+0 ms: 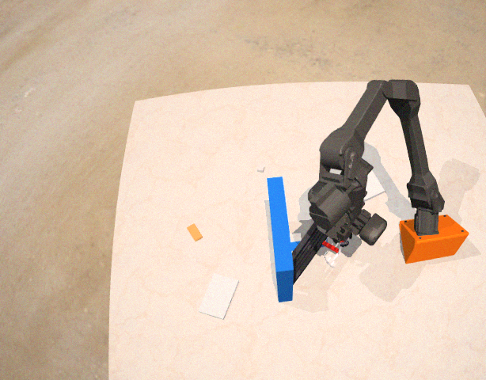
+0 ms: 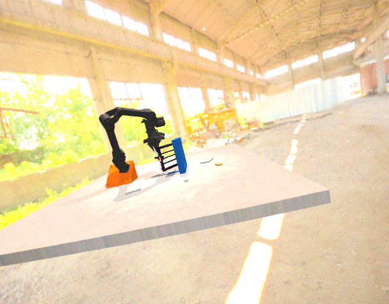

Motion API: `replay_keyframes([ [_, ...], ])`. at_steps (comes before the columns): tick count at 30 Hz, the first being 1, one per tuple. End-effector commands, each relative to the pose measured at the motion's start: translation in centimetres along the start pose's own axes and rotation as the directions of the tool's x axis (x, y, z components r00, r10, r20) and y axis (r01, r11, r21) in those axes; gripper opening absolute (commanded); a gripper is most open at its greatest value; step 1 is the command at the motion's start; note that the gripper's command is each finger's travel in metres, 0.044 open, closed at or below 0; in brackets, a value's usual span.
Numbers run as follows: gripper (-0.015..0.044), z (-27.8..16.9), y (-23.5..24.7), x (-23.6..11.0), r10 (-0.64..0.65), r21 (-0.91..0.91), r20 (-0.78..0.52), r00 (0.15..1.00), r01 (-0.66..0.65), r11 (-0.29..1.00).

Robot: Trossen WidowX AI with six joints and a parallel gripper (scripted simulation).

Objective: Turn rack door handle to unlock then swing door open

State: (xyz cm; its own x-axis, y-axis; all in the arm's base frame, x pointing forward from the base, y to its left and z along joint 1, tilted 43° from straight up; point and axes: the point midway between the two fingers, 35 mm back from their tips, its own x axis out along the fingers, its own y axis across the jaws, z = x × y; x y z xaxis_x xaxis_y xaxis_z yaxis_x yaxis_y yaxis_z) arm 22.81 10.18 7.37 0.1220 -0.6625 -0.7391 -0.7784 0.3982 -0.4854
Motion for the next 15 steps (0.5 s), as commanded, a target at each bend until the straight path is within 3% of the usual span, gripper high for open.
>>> replay_keyframes([
  [1, 0.0024, 0.2, 0.6, 0.1, -0.003, 0.083, 0.003, 1.0, 0.002, 0.997],
  [15, 0.0024, 1.2, 3.4, 0.1, -0.002, 0.287, 0.004, 1.0, 0.0, 0.958],
])
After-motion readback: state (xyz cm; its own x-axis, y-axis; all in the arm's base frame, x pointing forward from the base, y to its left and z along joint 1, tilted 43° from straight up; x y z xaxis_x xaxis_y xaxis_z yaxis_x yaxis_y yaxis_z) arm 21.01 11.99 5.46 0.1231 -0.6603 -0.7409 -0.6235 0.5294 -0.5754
